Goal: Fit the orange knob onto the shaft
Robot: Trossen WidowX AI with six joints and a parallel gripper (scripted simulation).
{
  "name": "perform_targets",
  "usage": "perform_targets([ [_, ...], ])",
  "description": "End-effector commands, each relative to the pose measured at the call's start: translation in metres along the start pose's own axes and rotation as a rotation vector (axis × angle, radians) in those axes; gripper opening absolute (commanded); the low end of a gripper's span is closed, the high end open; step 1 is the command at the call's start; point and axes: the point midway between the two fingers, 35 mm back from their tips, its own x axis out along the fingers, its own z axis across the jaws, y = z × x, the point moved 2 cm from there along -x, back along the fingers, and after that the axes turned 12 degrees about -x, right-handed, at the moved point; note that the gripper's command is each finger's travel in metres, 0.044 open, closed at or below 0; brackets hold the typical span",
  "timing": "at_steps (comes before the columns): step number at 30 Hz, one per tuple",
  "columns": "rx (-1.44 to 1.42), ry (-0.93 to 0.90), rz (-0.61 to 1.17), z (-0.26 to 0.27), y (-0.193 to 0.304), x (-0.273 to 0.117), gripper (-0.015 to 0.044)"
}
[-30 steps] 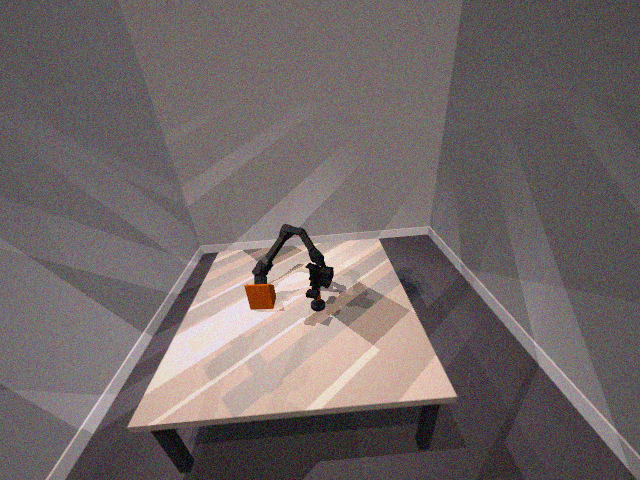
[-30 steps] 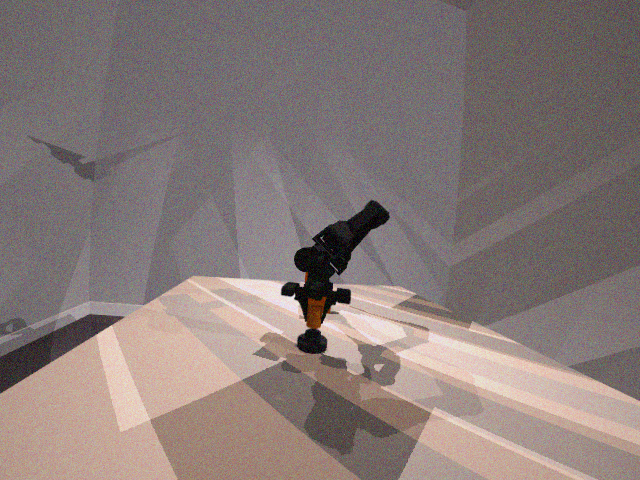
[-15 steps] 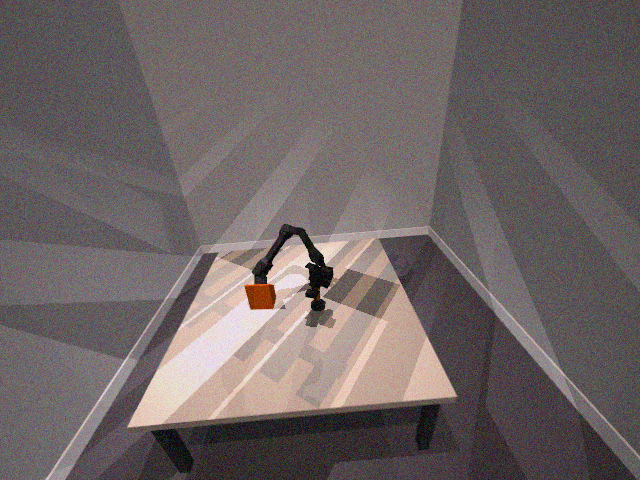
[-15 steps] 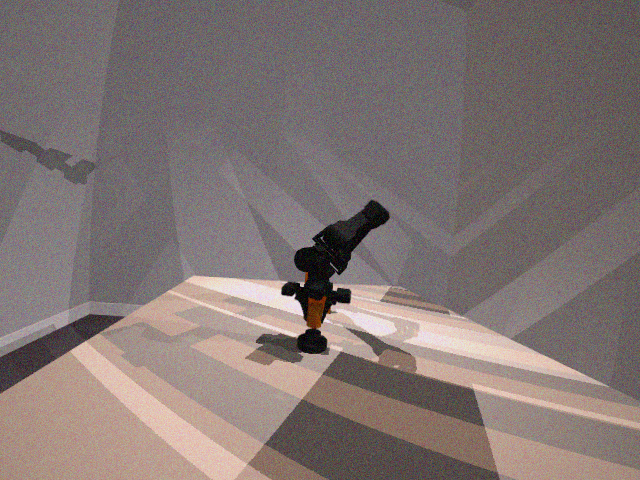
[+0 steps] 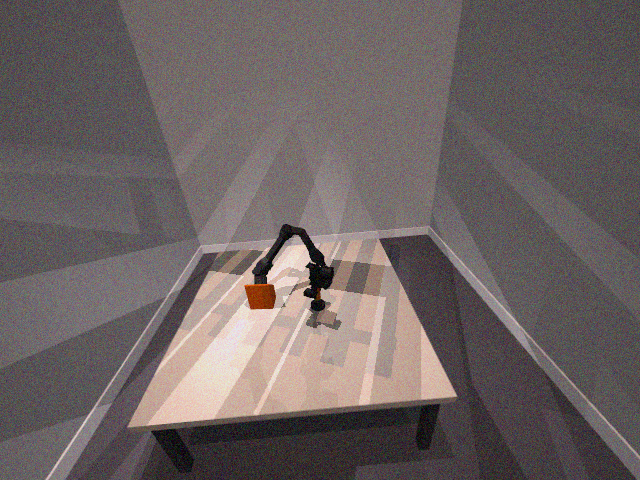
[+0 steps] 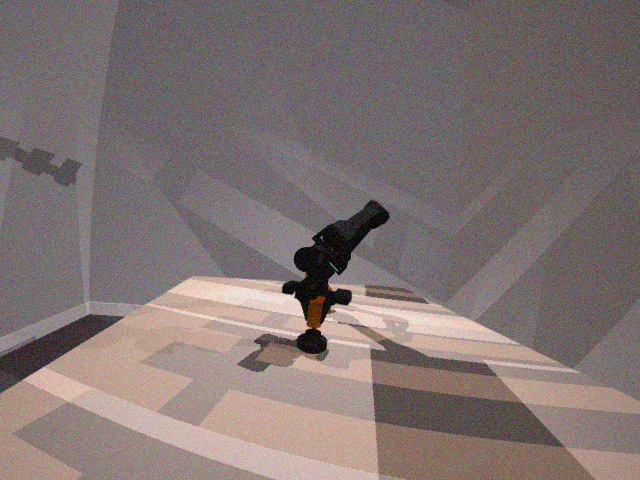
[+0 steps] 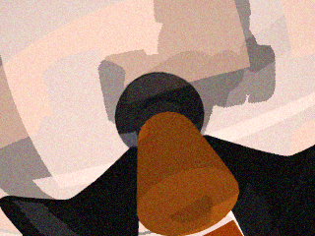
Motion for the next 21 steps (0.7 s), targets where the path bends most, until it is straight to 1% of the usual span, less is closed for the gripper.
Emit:
perform_targets([
  [1, 0.023, 0.002, -0.004, -0.0002, -0.0035, -0.0007, 0.0],
  [18, 0.023, 0.003, -0.004, 0.0001, -0.0021, -0.003, 0.0],
  [21, 0.076, 0.002, -0.004, 0.0002, -0.0018, -0.0031, 0.0],
])
